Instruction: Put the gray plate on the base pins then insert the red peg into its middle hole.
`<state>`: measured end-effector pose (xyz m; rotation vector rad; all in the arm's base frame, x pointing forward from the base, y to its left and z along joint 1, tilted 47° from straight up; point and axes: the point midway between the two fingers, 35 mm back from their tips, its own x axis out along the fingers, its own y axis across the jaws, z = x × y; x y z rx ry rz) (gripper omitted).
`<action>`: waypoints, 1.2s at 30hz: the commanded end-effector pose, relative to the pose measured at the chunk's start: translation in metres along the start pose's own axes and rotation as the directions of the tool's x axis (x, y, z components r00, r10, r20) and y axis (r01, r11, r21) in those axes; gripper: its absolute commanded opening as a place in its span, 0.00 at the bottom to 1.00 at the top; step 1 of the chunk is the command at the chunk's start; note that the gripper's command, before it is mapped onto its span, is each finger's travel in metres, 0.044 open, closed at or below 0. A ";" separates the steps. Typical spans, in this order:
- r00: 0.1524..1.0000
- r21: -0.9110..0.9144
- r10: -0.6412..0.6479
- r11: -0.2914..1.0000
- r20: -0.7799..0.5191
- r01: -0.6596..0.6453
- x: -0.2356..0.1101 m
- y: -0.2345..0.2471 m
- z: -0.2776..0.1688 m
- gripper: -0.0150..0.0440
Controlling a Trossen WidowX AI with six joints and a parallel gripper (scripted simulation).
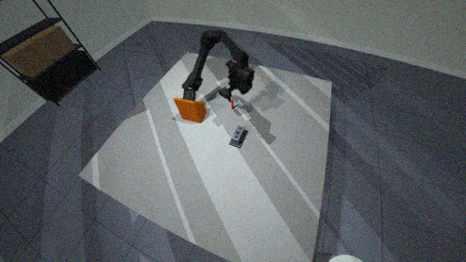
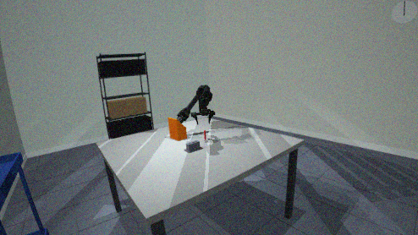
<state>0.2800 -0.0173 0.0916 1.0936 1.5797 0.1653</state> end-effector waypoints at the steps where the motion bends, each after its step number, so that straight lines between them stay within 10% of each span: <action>1: 1.000 0.570 0.014 0.822 -0.028 0.005 0.011 0.012 -0.057 1.00; 36: 0.999 0.569 0.016 0.822 -0.028 0.003 0.056 0.017 -0.057 1.00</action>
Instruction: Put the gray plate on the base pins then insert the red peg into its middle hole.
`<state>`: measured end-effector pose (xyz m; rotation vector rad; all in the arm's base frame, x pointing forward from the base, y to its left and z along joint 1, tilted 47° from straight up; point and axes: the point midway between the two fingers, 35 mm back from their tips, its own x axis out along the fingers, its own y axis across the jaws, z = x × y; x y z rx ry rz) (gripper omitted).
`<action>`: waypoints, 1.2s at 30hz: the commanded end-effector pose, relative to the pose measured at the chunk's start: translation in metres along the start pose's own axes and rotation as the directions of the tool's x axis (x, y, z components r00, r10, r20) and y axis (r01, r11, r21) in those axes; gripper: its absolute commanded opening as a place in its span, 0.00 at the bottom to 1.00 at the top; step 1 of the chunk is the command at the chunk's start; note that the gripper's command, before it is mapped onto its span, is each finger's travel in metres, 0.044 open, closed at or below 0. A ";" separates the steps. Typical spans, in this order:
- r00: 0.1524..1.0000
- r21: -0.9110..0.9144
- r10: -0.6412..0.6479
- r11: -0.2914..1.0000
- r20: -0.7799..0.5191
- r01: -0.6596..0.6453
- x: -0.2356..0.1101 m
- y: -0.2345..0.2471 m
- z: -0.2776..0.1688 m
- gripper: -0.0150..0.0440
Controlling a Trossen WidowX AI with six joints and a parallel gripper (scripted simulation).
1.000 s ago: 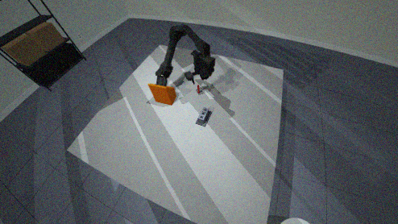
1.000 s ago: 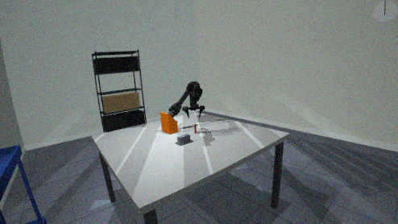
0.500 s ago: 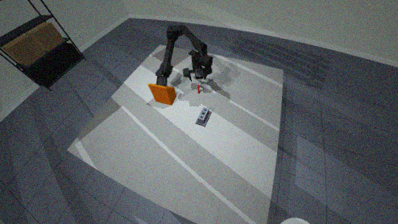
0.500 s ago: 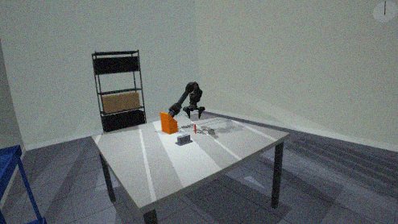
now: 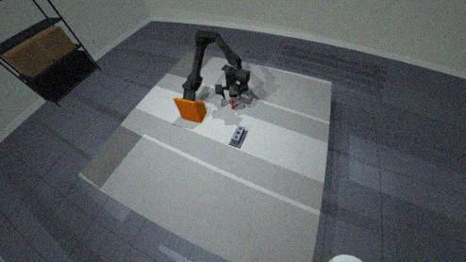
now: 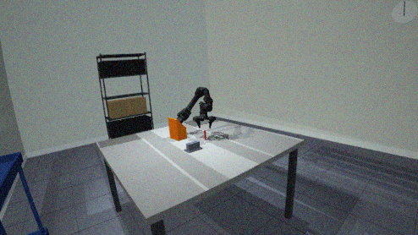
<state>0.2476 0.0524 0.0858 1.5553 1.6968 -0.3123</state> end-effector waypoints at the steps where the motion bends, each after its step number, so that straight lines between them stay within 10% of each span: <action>1: 1.000 0.007 0.000 1.000 -0.004 0.000 0.007 -0.001 0.000 1.00; 36: 1.000 0.006 0.001 1.000 -0.007 -0.001 0.058 -0.001 -0.001 0.96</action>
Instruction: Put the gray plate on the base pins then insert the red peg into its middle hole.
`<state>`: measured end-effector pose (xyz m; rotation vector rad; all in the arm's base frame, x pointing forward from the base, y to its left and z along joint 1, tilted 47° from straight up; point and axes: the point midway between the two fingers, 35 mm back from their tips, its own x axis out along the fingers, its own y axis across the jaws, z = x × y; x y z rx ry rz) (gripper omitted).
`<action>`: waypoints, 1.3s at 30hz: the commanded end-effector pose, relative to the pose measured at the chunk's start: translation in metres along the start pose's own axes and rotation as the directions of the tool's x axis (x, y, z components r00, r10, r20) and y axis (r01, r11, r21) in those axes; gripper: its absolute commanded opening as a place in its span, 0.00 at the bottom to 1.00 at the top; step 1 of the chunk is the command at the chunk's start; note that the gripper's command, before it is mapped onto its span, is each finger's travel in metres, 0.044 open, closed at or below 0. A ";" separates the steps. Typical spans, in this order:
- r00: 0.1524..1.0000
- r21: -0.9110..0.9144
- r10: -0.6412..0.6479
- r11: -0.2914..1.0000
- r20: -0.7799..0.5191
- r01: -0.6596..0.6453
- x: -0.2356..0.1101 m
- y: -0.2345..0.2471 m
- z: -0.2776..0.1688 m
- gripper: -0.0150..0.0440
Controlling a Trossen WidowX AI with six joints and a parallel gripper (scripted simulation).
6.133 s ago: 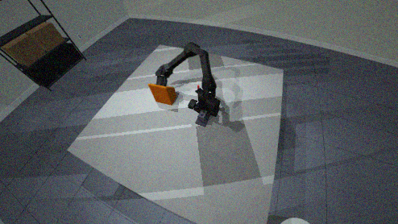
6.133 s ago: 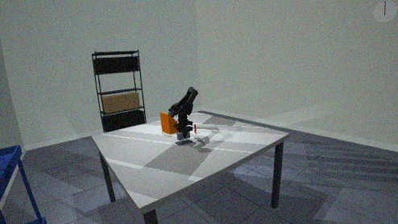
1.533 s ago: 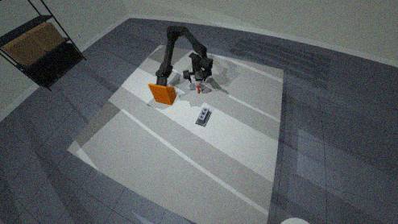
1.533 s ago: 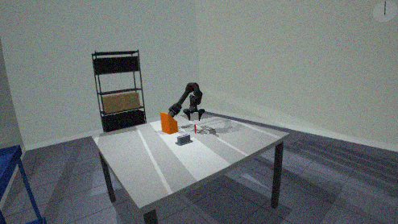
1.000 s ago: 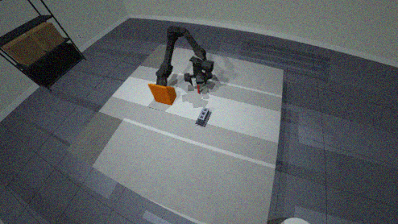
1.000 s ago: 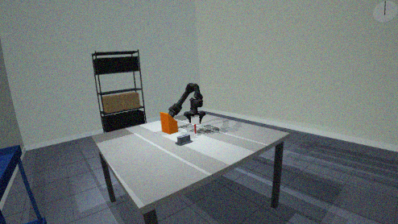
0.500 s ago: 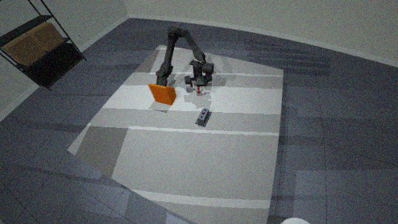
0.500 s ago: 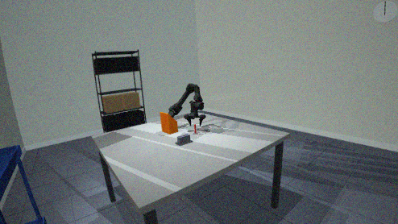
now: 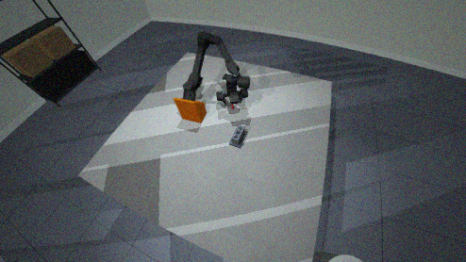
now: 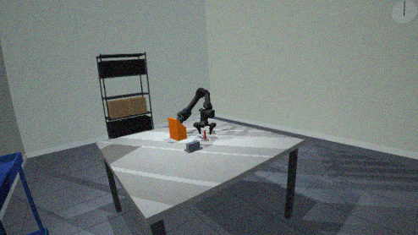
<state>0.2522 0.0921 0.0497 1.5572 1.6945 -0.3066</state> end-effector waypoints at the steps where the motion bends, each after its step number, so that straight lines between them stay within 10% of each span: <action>1: 1.000 0.009 -0.003 1.000 -0.006 0.003 0.004 -0.003 0.000 0.91; 15: 1.000 0.009 -0.003 1.000 -0.006 0.003 0.004 -0.003 0.000 0.29; 39: 1.000 0.010 -0.008 1.000 0.009 0.007 -0.036 0.001 0.007 0.25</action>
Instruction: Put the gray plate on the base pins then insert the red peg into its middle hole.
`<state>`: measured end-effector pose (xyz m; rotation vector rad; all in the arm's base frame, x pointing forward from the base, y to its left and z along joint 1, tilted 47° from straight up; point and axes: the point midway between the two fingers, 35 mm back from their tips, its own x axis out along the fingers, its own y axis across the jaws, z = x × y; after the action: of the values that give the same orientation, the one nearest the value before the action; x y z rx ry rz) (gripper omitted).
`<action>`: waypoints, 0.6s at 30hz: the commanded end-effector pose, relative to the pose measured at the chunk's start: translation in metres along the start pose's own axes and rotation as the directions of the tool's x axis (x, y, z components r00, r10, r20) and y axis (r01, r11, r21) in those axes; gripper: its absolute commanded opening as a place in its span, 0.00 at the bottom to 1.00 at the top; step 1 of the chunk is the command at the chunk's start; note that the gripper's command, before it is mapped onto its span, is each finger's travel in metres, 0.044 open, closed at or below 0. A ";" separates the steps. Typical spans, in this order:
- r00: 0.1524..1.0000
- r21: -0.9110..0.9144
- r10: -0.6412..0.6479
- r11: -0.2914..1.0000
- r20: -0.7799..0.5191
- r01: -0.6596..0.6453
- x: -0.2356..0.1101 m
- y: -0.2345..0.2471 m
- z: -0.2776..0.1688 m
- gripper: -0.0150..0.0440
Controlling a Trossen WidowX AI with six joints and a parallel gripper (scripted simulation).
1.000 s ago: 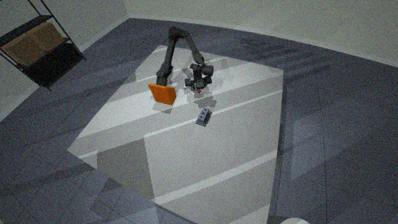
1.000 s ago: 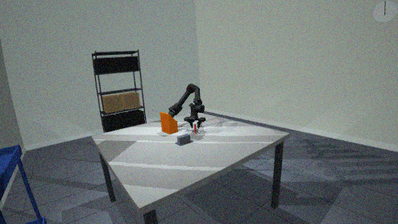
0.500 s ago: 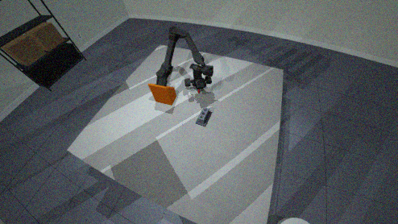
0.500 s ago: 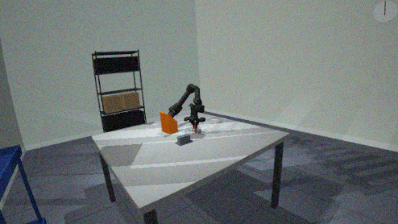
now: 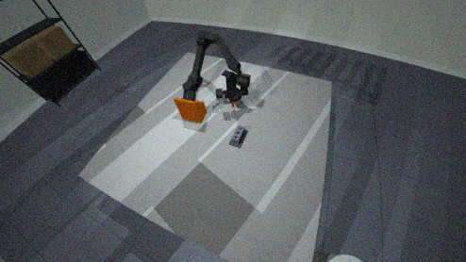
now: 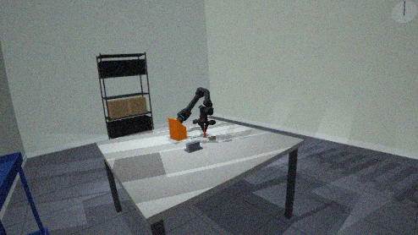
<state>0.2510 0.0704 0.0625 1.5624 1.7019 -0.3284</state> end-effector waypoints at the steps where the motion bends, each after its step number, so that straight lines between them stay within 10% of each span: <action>1: 1.000 -0.008 0.001 1.000 0.007 -0.001 -0.014 0.003 0.002 0.25; 18: 1.000 -0.002 0.000 1.000 0.005 0.000 -0.045 0.004 0.010 0.25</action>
<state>0.2526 0.0347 0.0906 1.5598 1.6951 -0.3263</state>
